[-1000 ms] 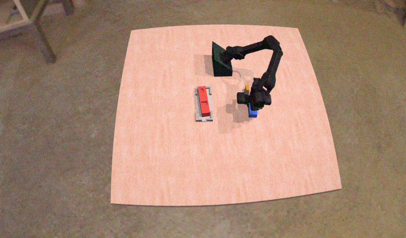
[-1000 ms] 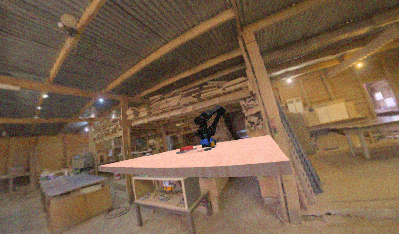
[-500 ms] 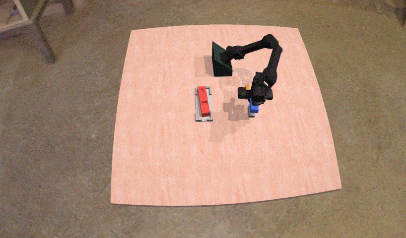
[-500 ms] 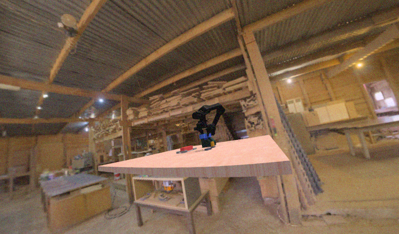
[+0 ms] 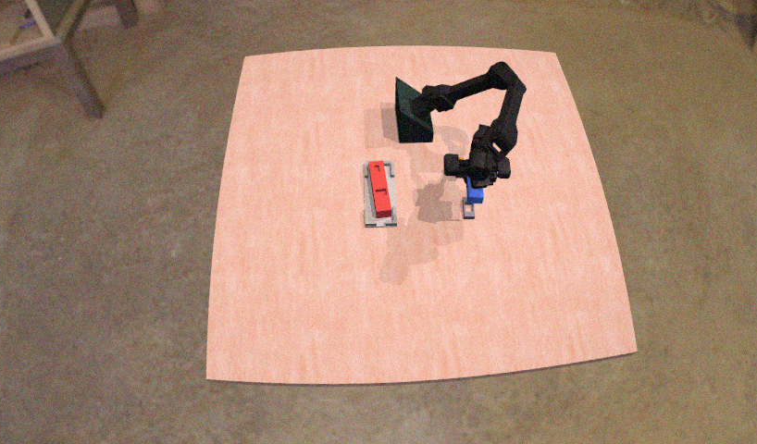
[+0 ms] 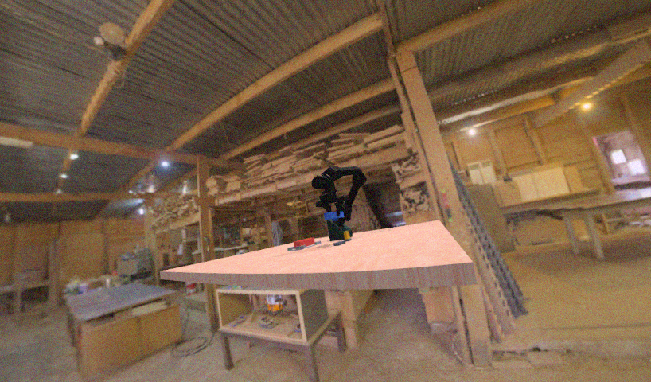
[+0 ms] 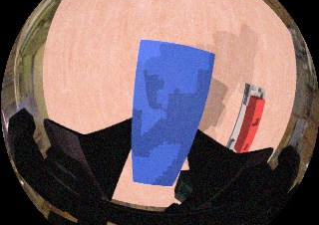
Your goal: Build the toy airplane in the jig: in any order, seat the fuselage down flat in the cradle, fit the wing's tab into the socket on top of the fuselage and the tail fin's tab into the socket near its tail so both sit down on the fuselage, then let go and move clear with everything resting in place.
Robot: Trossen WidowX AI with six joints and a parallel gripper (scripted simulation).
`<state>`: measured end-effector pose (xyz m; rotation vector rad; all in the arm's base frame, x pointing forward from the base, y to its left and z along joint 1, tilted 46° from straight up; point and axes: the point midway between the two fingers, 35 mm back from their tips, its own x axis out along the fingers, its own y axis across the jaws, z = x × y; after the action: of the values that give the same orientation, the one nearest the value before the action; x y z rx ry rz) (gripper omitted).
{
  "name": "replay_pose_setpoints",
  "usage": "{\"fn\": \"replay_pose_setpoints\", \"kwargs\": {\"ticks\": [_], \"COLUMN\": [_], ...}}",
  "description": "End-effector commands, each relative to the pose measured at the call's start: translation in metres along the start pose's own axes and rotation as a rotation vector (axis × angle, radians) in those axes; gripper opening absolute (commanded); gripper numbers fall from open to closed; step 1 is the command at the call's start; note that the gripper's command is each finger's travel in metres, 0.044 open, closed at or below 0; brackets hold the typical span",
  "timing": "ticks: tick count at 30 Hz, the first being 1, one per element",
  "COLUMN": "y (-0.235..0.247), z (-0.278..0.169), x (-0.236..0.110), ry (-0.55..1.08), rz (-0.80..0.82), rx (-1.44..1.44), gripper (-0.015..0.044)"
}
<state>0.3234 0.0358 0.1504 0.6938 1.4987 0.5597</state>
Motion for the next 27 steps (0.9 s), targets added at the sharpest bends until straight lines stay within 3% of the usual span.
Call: {"fn": "replay_pose_setpoints", "kwargs": {"ticks": [1, 27], "y": [-0.011, -0.095], "z": [0.003, 0.017], "x": [-0.001, 0.007], "ry": [-0.002, -0.015], "rz": [-0.006, -0.025], "rx": [0.054, 0.474], "gripper": [0.0000, 0.0000]}}
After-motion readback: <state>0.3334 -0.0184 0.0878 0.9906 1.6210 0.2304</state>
